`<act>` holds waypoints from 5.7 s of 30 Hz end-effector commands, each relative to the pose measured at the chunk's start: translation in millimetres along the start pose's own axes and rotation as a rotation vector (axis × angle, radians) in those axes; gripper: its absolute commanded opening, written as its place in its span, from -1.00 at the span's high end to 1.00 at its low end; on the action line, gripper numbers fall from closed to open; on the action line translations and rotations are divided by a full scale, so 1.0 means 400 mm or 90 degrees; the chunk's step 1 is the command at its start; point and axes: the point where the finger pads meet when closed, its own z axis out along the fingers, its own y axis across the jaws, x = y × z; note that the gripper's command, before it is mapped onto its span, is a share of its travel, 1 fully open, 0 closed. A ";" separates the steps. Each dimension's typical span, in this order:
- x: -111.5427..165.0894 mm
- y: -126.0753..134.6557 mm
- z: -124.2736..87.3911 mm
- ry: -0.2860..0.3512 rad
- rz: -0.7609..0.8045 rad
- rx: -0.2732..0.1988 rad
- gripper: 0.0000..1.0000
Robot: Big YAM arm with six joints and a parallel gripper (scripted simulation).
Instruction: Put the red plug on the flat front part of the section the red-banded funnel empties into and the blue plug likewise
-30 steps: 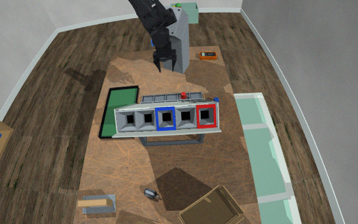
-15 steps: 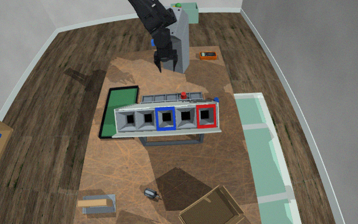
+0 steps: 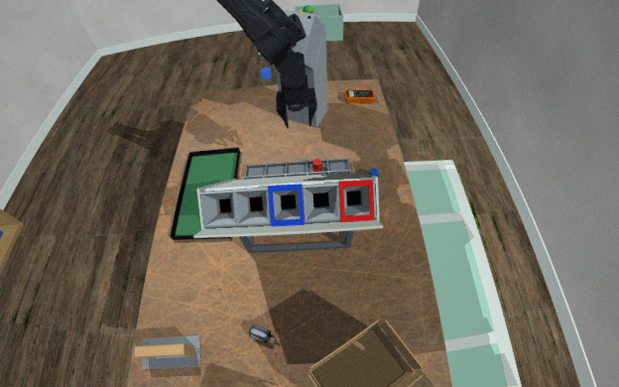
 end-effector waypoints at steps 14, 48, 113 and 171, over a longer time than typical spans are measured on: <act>0.006 0.151 0.075 0.030 0.017 -0.006 -0.27; 0.109 0.589 0.294 0.172 0.000 -0.007 -0.27; 0.145 0.600 0.465 0.181 0.011 0.003 -0.27; 0.181 0.601 0.585 0.181 0.011 0.004 -0.27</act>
